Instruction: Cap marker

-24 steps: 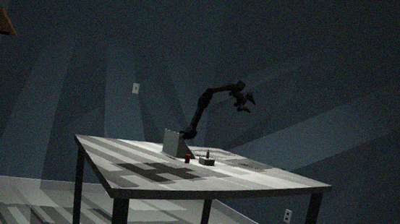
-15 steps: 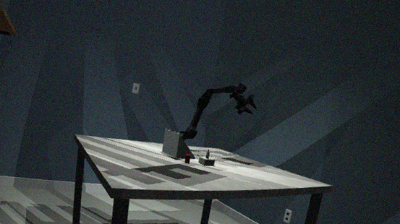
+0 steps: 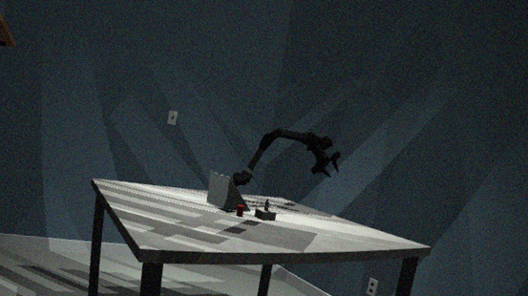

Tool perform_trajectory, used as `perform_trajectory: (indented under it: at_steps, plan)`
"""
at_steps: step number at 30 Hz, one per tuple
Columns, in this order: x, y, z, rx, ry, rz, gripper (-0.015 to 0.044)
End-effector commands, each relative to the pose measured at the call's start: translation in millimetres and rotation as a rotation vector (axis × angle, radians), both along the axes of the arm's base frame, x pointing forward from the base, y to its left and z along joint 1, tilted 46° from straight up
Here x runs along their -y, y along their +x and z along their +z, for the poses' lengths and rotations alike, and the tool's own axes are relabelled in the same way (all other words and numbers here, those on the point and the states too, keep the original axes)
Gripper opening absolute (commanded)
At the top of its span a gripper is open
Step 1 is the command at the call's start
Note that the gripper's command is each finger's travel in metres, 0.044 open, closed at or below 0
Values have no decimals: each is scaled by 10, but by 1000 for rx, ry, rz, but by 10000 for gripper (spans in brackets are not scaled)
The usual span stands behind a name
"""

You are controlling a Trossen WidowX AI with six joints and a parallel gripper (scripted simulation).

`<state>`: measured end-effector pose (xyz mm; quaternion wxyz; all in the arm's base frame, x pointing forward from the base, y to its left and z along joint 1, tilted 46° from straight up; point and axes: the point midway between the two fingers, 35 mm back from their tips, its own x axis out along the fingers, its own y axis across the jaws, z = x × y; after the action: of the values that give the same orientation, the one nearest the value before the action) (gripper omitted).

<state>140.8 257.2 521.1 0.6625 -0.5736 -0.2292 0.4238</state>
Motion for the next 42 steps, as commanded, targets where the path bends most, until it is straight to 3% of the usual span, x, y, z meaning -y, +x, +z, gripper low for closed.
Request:
perform_trajectory:
  at_steps: [1, 14, 24, 34, 42]
  plan:
    - [-153, 402, -457, -183, -52, -96, 251]
    - [205, 1650, -1967, -820, -75, -500, 251]
    - [1188, 2147, -3267, -1469, 142, -1006, 251]
    - [2437, 1907, -4556, -2244, 637, -1659, 251]
    - [3030, 1337, -5160, -2821, 1193, -2073, 251]
